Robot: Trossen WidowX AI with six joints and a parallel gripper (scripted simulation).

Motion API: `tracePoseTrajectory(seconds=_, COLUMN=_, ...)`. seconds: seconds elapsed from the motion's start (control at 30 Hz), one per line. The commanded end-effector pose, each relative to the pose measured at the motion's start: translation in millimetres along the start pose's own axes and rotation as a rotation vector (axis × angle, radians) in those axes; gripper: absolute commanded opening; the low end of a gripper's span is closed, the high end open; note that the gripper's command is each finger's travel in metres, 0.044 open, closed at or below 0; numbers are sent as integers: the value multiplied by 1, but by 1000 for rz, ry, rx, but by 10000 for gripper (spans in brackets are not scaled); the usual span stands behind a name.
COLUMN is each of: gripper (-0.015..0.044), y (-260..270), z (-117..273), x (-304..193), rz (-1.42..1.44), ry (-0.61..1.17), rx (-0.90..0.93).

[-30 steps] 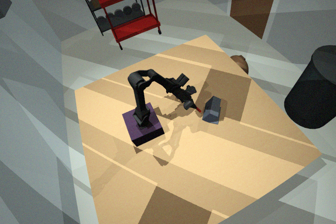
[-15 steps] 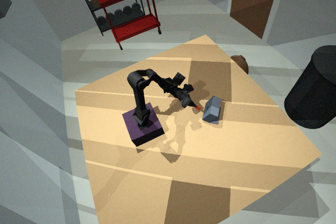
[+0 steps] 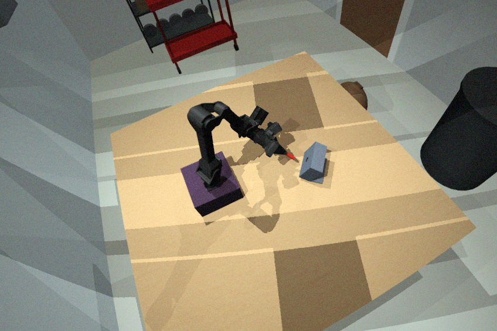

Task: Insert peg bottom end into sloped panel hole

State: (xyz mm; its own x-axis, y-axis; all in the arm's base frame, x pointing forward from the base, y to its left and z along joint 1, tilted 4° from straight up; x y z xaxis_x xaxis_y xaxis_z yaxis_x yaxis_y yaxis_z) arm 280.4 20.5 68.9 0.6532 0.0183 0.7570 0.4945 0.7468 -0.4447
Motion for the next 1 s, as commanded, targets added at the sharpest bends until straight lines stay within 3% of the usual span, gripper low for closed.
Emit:
tracePoseTrajectory(seconds=0.0, gripper=0, y=1, z=4, x=-4, rz=12, ry=-24, rx=-8)
tracePoseTrajectory(seconds=0.97, gripper=0, y=8, z=8, x=-7, rz=13, ry=-113, rx=-11)
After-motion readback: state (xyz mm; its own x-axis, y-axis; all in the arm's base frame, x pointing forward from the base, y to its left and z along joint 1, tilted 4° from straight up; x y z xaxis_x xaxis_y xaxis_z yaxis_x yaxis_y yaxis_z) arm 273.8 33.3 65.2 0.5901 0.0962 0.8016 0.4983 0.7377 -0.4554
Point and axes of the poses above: the point midway between the two fingers, 35 mm back from their tips, its own z axis back along the fingers, its own y axis across the jaws, x = y × z, the point moved 6 cm from there along z, back along the fingers, and after that the axes turned 14 degrees about -z, right-handed, at the moved point
